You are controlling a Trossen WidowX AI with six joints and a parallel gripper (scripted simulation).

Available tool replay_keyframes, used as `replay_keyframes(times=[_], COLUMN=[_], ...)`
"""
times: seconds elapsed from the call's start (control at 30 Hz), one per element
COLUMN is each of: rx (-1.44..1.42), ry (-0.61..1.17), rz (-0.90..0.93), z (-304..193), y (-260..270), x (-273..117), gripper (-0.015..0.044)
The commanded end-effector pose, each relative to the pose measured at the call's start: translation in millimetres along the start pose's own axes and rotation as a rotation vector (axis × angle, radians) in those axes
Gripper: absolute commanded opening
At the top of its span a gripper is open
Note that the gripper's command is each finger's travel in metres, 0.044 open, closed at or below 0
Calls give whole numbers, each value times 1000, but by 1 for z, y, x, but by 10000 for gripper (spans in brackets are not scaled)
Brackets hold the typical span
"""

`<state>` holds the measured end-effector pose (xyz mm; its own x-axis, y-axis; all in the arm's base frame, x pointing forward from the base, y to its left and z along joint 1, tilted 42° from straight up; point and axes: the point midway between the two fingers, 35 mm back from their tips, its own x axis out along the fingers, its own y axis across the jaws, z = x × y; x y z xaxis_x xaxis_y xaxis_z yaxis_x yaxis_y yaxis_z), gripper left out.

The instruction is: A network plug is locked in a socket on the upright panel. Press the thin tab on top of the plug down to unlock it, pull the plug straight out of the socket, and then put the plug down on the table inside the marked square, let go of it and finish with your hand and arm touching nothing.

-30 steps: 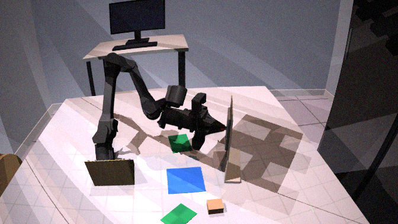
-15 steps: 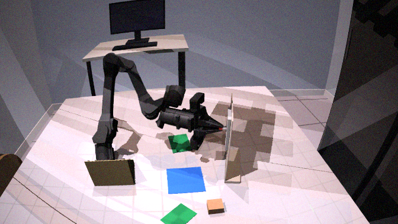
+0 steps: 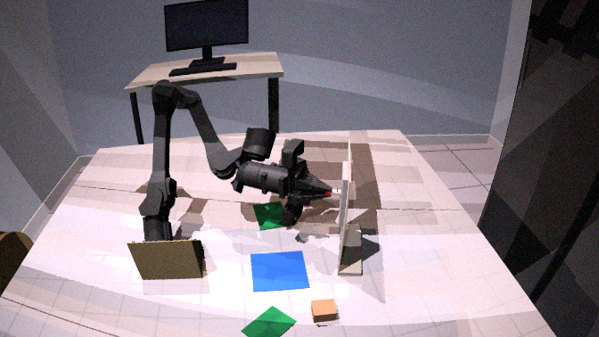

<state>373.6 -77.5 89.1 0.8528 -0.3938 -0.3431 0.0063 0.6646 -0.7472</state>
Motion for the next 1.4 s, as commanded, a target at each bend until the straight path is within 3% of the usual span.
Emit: replay_keyframes(times=[0.0,1.37], rx=[-1,-1], ry=[0,1], rz=[0,1], z=[-1,-6], y=[0,0], x=[-3,-23], gripper=[0,0])
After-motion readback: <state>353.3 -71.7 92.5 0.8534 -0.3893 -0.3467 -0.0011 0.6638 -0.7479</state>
